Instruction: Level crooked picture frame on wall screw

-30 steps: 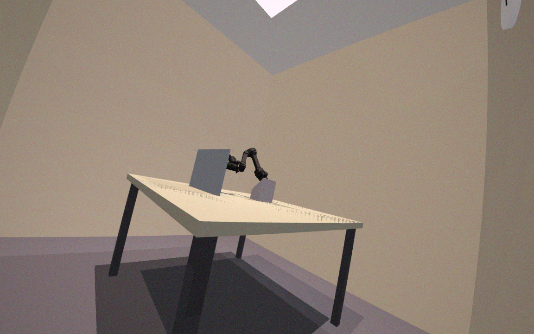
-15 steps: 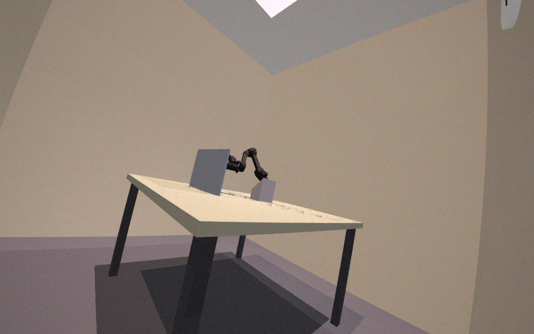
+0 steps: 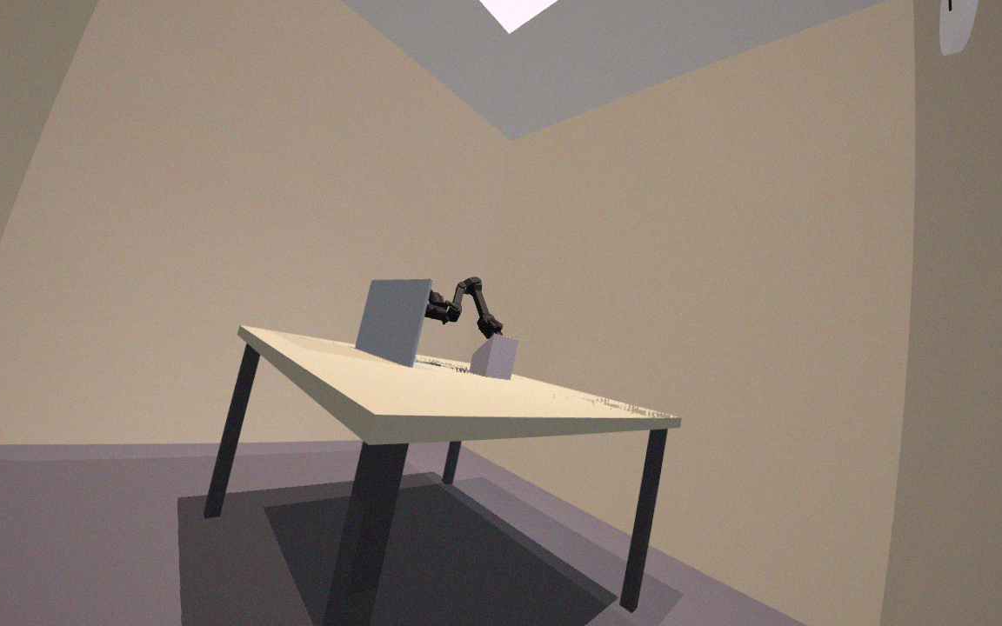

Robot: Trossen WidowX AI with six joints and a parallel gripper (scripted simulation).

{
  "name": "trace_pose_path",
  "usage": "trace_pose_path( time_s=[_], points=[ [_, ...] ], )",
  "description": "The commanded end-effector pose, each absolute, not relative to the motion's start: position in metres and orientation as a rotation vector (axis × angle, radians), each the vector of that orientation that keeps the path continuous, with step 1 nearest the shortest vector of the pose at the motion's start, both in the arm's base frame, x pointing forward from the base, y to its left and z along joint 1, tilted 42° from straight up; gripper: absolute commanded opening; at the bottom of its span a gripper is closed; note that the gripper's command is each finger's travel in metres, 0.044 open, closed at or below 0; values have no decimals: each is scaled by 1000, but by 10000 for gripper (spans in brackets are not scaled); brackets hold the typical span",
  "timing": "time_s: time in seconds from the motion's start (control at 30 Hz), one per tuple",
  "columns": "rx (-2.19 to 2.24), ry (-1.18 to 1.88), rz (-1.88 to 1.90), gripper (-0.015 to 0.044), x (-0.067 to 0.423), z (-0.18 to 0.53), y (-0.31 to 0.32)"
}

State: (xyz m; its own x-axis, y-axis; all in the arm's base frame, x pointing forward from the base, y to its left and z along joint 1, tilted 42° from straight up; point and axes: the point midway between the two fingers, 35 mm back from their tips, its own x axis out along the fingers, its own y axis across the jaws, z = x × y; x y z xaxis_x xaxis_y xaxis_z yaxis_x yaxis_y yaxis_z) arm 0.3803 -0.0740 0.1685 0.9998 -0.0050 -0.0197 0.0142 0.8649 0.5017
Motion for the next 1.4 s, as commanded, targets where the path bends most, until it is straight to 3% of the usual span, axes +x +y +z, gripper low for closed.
trace_pose_path(
  time_s=[0.0,1.37],
  points=[
    [527,9,4,0,381,173,-72],
    [526,9,4,0,381,178,-75]
  ],
)
